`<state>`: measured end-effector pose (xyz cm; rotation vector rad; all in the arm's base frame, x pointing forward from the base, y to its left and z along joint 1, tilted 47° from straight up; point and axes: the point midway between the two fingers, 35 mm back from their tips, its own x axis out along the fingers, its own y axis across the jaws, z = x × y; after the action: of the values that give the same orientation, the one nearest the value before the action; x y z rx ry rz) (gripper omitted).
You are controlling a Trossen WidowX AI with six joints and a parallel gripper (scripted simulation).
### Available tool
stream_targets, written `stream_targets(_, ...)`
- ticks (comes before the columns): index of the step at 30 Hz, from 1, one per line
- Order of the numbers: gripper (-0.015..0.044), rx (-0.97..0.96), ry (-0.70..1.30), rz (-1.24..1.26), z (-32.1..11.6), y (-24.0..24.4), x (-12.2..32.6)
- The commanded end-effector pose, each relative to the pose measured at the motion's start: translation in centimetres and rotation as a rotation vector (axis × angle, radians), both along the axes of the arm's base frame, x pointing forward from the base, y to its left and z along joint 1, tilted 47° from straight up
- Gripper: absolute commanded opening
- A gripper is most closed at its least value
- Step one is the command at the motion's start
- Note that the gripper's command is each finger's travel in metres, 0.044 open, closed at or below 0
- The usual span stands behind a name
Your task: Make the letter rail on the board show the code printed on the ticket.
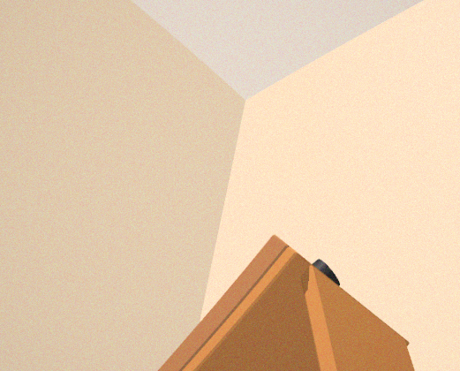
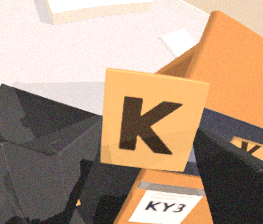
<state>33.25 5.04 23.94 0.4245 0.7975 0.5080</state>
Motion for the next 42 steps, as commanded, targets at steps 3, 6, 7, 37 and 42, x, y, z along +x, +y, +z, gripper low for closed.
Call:
stream_targets(3,0.0000,0.128,0.049,-0.026,1.6,2.2,-1.9)
stream_targets(6,0.0000,0.196,0.077,-0.038,2.6,3.3,-3.0)
stream_targets(7,0.0000,0.215,0.085,-0.040,2.9,3.6,-3.3)
stream_targets(37,0.0000,0.231,0.089,-0.042,0.9,7.2,-0.7)
stream_targets(42,0.0000,0.231,0.089,-0.042,0.9,7.2,-0.7)
